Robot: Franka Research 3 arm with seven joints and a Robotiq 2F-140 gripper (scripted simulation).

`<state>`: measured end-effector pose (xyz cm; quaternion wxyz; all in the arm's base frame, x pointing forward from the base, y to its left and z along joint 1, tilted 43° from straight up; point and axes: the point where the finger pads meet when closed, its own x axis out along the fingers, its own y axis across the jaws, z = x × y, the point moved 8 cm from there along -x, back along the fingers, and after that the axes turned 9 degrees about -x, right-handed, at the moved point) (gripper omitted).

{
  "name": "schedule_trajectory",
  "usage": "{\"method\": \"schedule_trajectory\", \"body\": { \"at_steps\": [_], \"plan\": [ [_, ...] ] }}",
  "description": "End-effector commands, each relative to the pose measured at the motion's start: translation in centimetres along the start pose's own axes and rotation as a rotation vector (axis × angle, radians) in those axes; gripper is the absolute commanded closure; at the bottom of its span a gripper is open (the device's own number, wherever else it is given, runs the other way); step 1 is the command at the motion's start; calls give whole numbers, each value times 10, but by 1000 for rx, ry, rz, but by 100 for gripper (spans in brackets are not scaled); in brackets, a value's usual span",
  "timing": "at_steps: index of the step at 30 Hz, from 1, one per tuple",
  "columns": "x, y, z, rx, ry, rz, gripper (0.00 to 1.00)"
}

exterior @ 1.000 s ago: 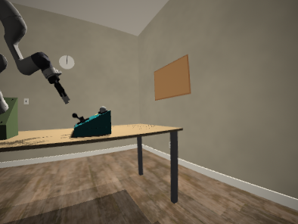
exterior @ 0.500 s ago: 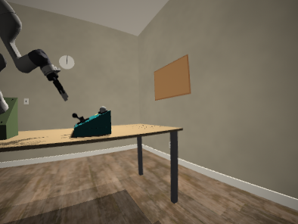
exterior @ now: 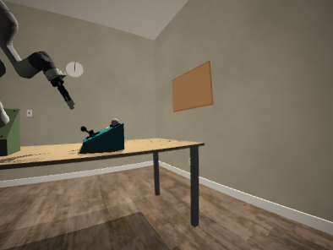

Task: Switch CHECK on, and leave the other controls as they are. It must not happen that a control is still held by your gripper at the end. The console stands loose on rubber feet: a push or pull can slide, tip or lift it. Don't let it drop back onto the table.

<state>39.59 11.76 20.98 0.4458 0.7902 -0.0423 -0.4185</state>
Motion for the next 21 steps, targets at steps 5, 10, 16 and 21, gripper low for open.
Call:
{"method": "schedule_trajectory", "body": {
  "at_steps": [5,10,16,21],
  "plan": [
    [-4,2,3,-33,-14,7,0],
    [-4,2,2,-33,-14,7,0],
    [-2,3,-6,-25,-13,26,0],
    [7,-2,-32,-3,-14,82,0]
  ]
}}
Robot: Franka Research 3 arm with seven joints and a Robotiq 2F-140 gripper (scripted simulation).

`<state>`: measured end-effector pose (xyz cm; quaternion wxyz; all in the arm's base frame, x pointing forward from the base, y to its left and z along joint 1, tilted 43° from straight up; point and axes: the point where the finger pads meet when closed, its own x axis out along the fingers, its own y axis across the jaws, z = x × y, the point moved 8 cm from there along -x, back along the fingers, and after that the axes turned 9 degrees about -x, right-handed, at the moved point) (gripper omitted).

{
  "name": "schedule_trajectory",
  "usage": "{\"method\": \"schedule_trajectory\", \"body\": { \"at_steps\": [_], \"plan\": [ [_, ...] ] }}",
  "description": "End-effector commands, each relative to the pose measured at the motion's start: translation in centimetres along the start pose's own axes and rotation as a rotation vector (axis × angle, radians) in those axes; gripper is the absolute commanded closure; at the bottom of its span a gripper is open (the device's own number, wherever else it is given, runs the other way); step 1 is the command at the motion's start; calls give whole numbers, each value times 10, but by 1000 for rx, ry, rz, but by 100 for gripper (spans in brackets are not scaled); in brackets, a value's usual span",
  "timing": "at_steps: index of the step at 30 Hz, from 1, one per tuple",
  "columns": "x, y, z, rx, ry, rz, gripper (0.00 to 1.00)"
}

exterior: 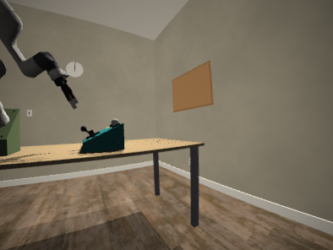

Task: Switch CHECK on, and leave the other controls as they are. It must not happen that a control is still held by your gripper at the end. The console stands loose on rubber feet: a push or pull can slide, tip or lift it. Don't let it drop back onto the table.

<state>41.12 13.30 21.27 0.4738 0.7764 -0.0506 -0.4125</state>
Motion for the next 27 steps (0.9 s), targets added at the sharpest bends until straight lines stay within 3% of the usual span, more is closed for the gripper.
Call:
{"method": "schedule_trajectory", "body": {
  "at_steps": [1,5,7,13,17,21,27],
  "plan": [
    [9,-3,-17,51,-10,49,0],
    [28,-31,-42,71,-26,73,0],
    [28,-31,-42,71,-26,73,0],
    [63,-102,-62,107,-75,33,0],
    [76,-139,-64,131,-105,-8,0],
    [80,-153,-65,142,-117,-25,0],
    [80,-153,-65,143,-117,-26,0]
  ]
}}
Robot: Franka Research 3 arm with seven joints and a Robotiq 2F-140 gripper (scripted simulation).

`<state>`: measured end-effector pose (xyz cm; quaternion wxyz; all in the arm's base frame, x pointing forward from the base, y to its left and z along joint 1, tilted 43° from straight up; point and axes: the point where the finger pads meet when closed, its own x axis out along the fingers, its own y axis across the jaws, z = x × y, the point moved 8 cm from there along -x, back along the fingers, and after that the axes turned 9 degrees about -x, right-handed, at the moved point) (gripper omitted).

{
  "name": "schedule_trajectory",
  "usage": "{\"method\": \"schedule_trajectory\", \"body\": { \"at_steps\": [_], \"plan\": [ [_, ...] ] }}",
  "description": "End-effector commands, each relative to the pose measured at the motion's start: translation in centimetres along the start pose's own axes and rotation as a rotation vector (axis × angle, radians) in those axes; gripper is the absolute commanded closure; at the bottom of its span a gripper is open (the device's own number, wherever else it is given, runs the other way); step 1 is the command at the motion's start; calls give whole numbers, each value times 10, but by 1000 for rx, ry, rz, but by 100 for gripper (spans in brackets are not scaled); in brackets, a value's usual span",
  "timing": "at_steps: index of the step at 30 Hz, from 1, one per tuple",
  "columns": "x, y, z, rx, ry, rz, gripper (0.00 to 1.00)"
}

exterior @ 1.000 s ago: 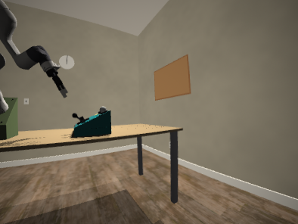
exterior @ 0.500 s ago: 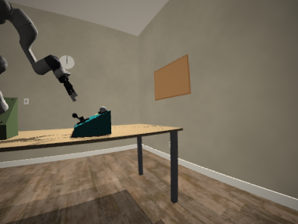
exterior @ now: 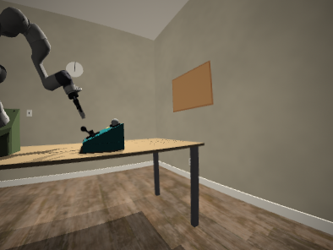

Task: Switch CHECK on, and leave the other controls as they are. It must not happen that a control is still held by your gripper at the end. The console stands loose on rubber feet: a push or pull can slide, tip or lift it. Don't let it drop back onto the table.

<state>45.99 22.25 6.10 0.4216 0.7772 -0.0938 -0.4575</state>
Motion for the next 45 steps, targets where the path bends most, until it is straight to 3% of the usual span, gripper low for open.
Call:
{"method": "schedule_trajectory", "body": {
  "at_steps": [1,6,7,41,45],
  "plan": [
    [0,-2,-1,29,-2,-9,0],
    [0,-2,-1,29,-2,-9,0],
    [0,-2,-1,29,-2,-9,56],
    [0,-2,-1,29,-2,-9,56],
    [0,-7,28,30,-3,-9,56]
  ]
}}
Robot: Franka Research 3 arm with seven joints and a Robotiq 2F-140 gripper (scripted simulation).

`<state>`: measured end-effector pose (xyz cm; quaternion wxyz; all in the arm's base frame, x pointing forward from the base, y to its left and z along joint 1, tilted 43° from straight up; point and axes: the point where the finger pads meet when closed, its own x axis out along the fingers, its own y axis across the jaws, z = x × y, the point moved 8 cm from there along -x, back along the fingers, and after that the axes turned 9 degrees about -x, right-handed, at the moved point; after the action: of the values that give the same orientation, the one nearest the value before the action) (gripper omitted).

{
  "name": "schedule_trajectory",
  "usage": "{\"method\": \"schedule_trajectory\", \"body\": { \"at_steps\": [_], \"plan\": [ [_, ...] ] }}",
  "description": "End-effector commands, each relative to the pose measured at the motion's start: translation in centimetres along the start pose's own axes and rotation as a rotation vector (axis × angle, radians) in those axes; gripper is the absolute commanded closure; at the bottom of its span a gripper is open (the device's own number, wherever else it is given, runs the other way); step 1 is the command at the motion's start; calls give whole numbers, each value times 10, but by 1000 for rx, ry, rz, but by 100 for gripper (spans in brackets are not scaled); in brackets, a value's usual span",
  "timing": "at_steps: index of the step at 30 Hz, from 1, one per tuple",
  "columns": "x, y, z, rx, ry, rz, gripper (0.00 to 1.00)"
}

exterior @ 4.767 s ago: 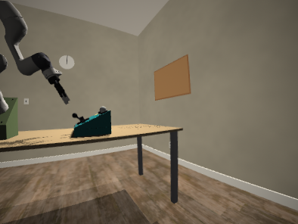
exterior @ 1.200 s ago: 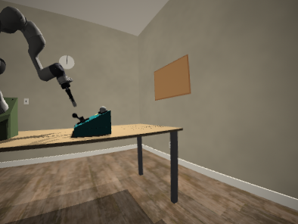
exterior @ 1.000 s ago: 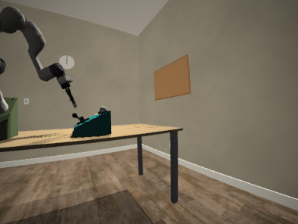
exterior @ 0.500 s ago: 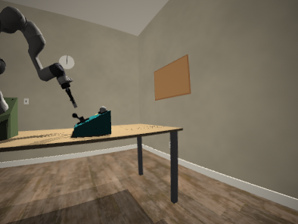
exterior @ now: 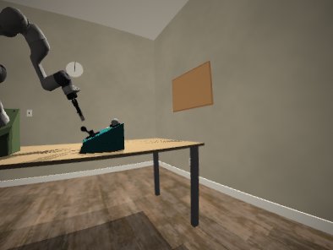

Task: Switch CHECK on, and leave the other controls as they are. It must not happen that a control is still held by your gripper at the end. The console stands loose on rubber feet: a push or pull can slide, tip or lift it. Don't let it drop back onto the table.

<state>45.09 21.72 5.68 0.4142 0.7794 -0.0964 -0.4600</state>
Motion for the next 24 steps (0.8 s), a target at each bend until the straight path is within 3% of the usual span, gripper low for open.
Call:
{"method": "schedule_trajectory", "body": {
  "at_steps": [1,6,7,24],
  "plan": [
    [0,-6,27,14,2,-5,56],
    [0,-7,37,15,0,-5,56],
    [0,-7,37,15,0,-5,100],
    [0,-7,37,15,0,-5,100]
  ]
}}
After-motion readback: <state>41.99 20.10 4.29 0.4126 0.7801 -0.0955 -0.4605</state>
